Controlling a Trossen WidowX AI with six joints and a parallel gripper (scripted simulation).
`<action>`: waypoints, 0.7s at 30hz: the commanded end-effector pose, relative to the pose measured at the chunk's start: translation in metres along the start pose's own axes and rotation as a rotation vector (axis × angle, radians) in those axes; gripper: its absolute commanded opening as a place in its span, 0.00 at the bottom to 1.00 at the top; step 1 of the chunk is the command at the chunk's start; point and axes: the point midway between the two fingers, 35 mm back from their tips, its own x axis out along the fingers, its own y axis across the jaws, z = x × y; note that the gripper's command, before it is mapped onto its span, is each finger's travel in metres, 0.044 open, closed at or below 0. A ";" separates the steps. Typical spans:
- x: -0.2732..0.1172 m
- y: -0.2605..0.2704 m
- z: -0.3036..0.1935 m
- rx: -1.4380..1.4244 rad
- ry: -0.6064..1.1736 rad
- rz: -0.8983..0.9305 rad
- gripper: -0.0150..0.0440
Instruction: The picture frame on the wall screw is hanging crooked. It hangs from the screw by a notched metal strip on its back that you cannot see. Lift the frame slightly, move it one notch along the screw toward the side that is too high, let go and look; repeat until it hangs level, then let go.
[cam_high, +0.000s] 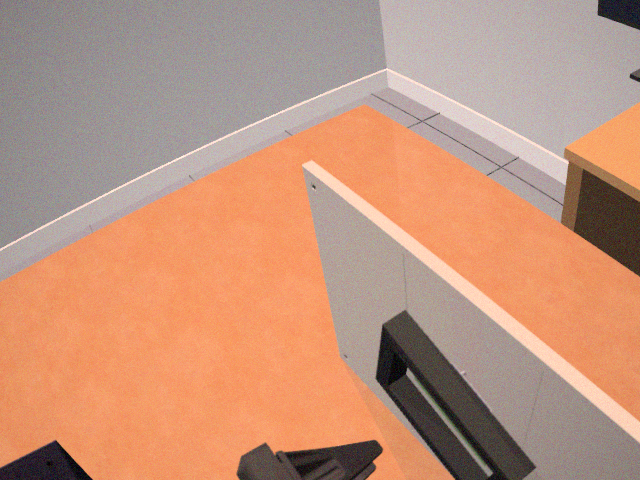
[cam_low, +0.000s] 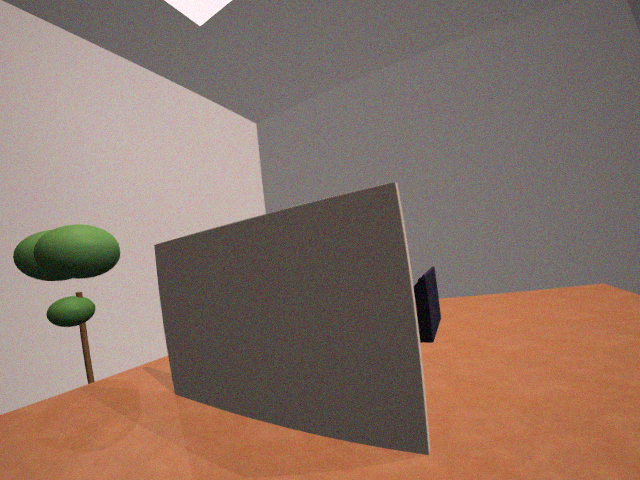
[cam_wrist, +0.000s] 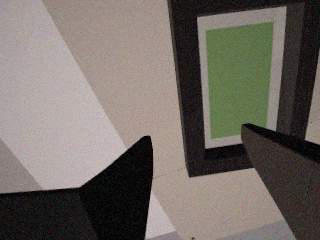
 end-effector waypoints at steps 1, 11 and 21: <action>0.022 -0.002 -0.001 -0.003 0.001 -0.003 0.69; 0.047 -0.008 -0.006 -0.003 0.000 -0.002 0.69; 0.047 -0.008 -0.006 -0.003 0.000 -0.002 0.69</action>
